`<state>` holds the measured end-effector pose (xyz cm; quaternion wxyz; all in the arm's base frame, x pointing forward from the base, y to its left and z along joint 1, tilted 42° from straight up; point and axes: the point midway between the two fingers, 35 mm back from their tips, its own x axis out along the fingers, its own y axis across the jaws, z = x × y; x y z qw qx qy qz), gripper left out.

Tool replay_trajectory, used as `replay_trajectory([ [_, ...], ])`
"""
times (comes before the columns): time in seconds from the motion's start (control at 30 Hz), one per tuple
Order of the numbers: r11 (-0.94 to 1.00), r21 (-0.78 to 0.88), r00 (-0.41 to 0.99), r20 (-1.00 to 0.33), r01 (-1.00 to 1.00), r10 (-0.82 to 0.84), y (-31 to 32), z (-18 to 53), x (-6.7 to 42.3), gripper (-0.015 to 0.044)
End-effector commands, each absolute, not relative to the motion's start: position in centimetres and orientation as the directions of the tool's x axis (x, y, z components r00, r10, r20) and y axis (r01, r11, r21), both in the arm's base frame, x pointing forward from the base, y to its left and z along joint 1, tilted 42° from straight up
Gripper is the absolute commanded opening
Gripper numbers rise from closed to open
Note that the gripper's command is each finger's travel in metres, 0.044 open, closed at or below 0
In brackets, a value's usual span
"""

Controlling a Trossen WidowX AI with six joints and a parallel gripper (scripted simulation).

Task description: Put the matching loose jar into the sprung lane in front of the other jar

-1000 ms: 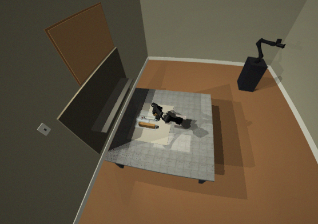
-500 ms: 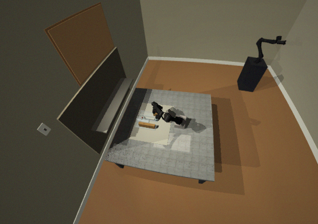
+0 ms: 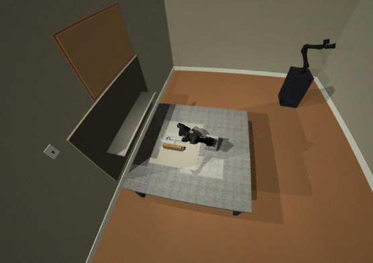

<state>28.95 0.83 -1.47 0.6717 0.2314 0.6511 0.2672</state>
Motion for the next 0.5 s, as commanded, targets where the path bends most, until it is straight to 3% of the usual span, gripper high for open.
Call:
replay_trajectory([
  [0.0,0.746,0.664,0.007,-0.747,-0.053,0.665,1.64,-2.2,28.87,0.0],
  [0.47,0.746,0.664,0.007,-0.747,-0.053,0.665,1.65,-2.19,29.31,0.0],
])
